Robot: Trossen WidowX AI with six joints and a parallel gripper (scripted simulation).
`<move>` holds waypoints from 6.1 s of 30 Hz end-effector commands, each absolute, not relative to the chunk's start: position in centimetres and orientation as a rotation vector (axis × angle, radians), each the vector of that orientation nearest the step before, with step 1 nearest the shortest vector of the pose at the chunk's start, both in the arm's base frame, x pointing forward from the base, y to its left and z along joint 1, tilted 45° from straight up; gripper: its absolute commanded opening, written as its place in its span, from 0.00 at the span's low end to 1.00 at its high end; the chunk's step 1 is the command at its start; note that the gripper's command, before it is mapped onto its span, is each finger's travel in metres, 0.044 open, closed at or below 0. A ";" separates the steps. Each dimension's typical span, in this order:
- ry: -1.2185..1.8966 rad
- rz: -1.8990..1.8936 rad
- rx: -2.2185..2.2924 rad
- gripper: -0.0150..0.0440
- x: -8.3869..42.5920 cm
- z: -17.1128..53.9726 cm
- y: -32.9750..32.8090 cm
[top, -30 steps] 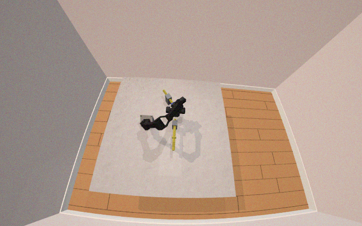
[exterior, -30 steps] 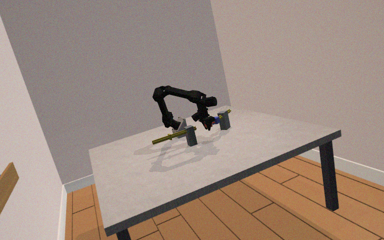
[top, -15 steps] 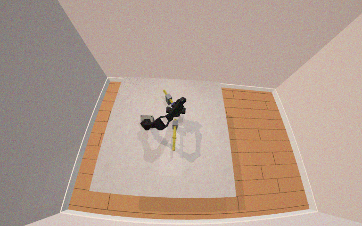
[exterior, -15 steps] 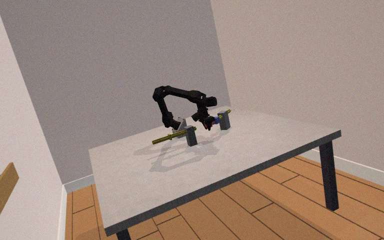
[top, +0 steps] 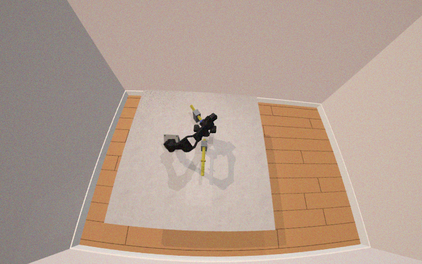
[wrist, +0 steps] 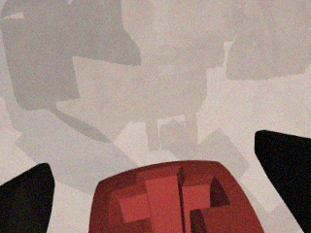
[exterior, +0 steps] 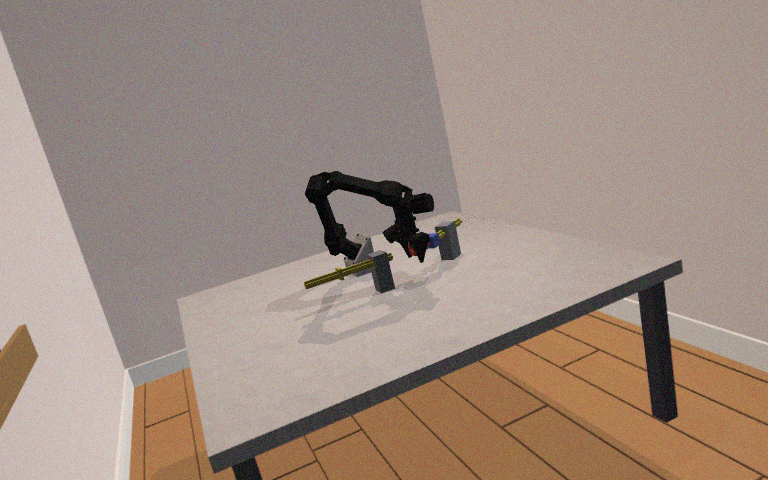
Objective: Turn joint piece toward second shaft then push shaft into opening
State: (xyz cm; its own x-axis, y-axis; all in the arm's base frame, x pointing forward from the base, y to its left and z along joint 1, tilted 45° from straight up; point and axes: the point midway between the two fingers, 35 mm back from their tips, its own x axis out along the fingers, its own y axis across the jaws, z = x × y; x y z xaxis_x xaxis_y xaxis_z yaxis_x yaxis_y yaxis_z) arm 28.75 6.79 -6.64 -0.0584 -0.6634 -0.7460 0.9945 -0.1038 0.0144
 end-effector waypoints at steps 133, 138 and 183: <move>1.046 -1.223 0.793 1.00 30.1 13.6 0.9; 1.090 -1.153 0.626 1.00 29.6 17.1 -2.8; 0.550 -1.516 0.666 1.00 26.2 18.7 -13.5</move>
State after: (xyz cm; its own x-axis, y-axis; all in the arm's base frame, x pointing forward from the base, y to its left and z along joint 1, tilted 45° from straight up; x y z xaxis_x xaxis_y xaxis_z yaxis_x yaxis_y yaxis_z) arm 26.36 -13.24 19.01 0.0009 -0.6997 -0.7144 0.9995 -0.0210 0.0218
